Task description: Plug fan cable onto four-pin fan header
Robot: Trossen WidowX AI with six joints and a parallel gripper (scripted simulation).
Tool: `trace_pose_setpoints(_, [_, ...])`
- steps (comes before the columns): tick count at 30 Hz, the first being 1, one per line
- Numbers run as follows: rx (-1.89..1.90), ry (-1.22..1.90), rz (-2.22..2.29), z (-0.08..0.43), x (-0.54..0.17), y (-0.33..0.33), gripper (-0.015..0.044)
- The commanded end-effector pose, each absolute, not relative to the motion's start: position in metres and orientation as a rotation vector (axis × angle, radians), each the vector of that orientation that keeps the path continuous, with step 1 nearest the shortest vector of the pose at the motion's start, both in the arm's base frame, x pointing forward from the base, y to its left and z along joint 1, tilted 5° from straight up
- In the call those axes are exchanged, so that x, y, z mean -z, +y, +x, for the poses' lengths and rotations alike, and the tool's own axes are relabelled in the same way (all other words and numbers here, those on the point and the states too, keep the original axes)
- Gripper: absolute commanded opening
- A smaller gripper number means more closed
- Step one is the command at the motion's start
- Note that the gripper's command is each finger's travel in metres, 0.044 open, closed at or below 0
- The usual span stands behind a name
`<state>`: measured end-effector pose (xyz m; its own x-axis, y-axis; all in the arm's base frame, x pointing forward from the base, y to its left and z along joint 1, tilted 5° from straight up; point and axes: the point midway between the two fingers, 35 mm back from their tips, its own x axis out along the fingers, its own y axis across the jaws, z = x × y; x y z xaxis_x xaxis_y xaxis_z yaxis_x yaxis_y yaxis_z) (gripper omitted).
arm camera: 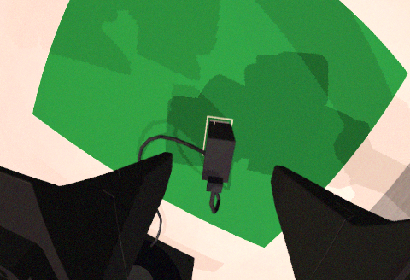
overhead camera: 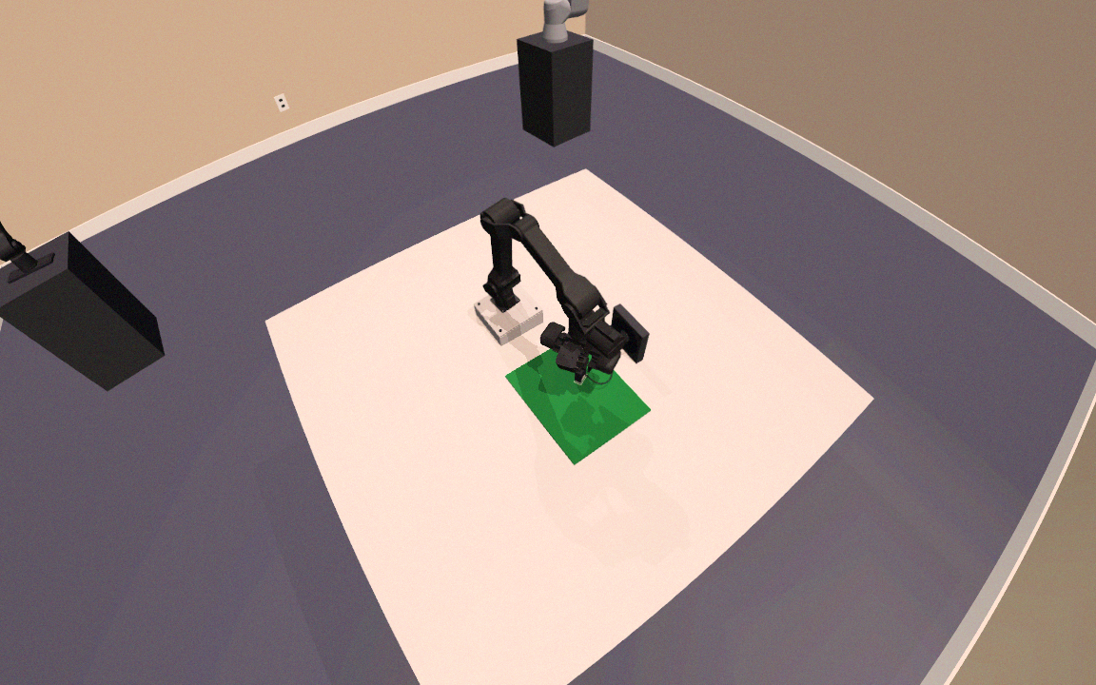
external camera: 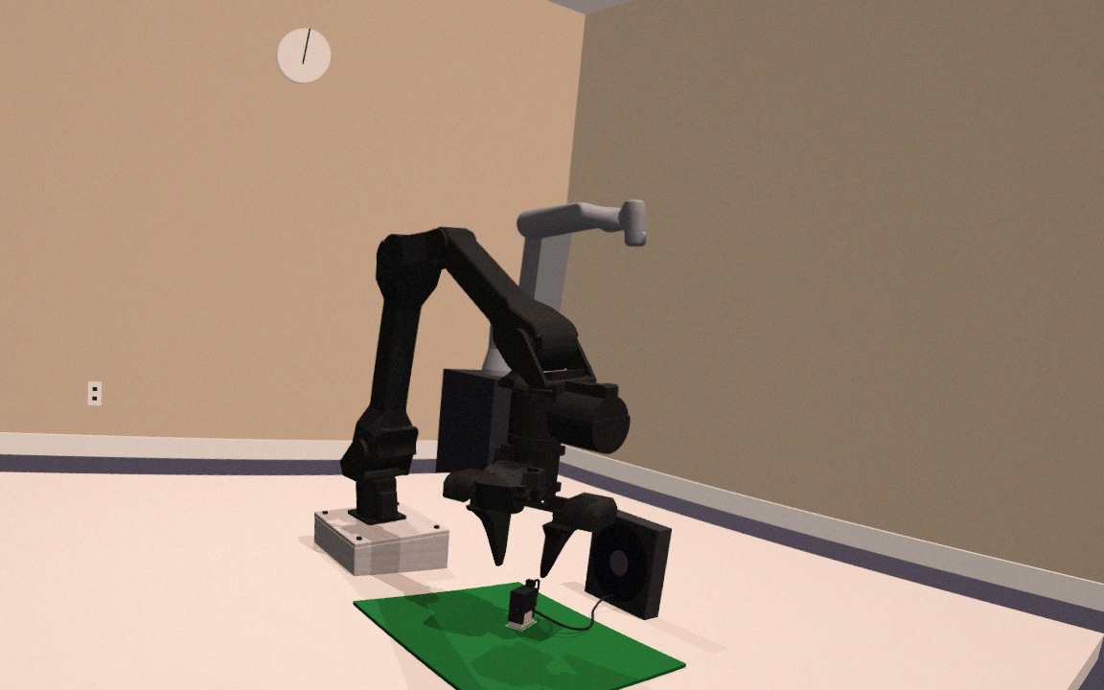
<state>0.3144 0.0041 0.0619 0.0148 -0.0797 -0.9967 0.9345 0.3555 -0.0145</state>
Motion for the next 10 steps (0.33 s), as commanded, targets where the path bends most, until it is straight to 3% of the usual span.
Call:
trace_pose_setpoints(1, [0.978,1.288,0.89,0.331,-0.069,-0.029,0.026])
trace_pose_setpoints(6, [0.981,1.282,0.885,0.35,-0.076,-0.104,0.026])
trace_pose_setpoints(10, [0.981,1.282,0.885,0.35,-0.076,-0.107,0.026])
